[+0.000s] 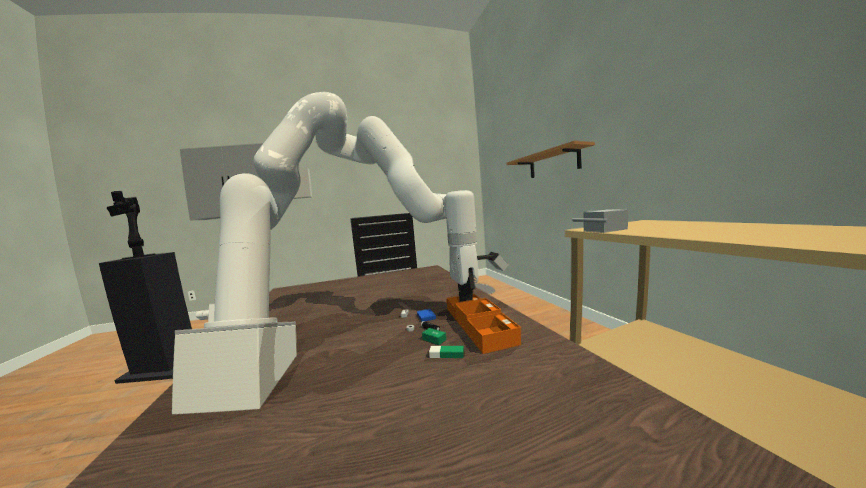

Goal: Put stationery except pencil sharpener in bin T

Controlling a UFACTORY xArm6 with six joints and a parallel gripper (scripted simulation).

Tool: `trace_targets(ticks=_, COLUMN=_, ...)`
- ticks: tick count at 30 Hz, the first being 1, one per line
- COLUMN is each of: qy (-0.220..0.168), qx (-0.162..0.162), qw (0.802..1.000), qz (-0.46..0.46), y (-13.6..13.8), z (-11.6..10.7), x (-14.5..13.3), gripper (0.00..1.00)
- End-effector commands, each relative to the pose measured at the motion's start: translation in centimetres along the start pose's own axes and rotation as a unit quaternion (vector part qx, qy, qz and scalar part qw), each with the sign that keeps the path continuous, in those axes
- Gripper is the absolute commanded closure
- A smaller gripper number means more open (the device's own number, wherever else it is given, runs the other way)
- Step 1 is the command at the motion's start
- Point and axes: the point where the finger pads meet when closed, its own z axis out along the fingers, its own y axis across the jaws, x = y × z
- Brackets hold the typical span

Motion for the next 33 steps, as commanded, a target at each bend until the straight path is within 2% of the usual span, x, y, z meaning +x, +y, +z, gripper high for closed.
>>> trace_targets(ticks=1, qy=0.002, qx=0.0, qw=1.0, qz=0.0, y=-0.03, z=-0.14, x=0.15, gripper=0.93)
trace_targets(ticks=26, qy=0.002, qx=0.0, qw=1.0, qz=0.0, y=-0.03, z=-0.14, x=0.15, gripper=0.93)
trace_targets(ticks=33, qy=0.002, qx=0.0, qw=1.0, qz=0.0, y=-0.03, z=-1.07, x=0.15, gripper=0.93)
